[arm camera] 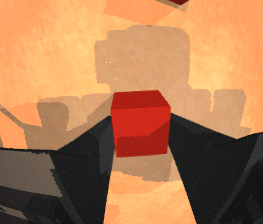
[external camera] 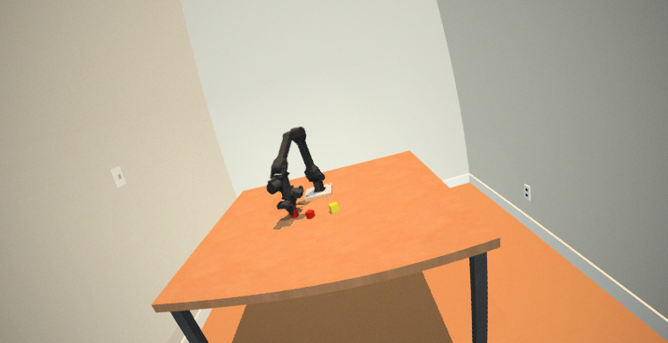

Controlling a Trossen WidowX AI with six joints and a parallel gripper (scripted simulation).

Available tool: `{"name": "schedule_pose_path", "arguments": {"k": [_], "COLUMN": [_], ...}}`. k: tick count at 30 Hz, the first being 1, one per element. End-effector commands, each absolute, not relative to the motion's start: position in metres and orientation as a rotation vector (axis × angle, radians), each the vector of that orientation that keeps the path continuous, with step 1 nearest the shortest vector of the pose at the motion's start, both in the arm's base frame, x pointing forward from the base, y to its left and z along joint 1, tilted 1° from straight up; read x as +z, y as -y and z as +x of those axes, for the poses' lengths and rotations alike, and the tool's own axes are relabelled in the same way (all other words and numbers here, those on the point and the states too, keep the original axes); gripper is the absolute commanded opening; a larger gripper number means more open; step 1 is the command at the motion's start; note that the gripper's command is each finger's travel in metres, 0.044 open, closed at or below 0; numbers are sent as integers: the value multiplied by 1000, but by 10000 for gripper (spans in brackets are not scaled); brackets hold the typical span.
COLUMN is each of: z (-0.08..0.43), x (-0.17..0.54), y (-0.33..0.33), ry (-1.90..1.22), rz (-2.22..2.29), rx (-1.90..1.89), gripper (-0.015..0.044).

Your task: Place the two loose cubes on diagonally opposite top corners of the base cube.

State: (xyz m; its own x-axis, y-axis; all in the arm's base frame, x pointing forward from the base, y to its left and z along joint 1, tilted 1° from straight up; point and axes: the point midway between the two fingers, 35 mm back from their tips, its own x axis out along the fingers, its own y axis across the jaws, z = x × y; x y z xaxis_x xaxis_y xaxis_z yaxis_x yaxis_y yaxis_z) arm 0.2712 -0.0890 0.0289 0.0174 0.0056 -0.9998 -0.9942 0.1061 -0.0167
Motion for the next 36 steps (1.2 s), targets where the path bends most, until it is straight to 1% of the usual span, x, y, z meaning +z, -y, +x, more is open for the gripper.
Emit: {"name": "schedule_pose_path", "arguments": {"k": [1, 5, 36], "z": [271, 272, 271], "x": [28, 32, 130], "y": [90, 90, 90], "ry": [-1244, -1244, -1244], "rz": [-1140, -1140, -1141], "rx": [1121, 1121, 1121], "gripper": [105, 105, 105]}}
